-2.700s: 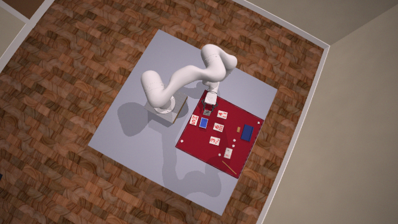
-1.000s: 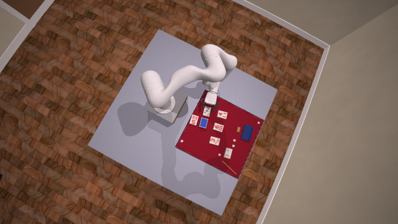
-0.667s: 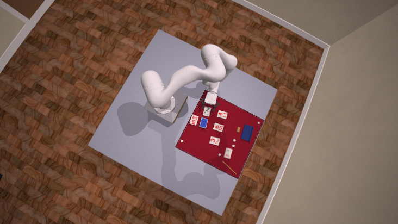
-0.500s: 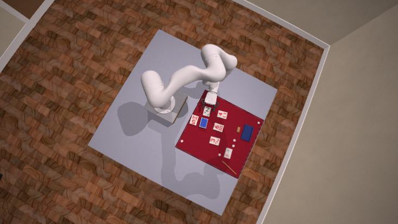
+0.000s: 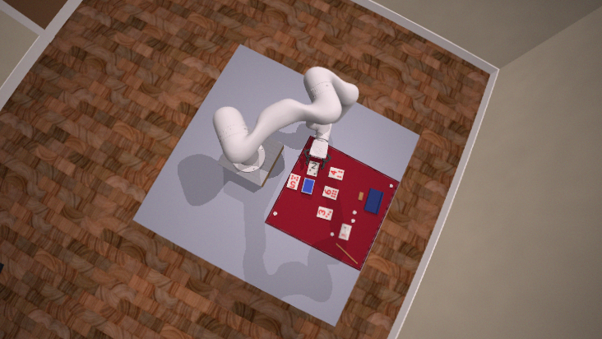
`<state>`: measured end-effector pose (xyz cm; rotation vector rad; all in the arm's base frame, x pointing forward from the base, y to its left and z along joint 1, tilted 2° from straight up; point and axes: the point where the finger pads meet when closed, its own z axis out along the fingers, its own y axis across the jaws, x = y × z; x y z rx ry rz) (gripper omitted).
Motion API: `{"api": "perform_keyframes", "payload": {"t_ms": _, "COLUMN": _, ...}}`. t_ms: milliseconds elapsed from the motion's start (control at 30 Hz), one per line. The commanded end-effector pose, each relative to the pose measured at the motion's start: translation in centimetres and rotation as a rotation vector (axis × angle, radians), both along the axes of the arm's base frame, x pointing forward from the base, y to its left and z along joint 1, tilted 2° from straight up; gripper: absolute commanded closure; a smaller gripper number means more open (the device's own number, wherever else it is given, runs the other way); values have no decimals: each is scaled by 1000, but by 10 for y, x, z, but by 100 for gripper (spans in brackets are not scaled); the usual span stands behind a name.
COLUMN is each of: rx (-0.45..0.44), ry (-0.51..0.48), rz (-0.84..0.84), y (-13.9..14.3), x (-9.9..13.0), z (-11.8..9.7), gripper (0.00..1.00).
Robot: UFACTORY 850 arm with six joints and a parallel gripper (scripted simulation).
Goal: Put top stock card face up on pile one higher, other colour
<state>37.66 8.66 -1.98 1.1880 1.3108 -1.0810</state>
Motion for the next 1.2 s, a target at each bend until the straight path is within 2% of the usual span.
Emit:
{"api": "perform_keyframes", "payload": {"t_ms": 0, "rx": 0, "ry": -1, "rz": 0, "y": 0, "x": 0, "z": 0, "gripper": 0}}
{"api": "perform_keyframes", "payload": {"t_ms": 633, "rx": 0, "ry": -1, "rz": 0, "y": 0, "x": 0, "z": 5, "gripper": 0}}
{"api": "perform_keyframes", "payload": {"t_ms": 1167, "rx": 0, "ry": -1, "rz": 0, "y": -1, "x": 0, "z": 64, "gripper": 0}}
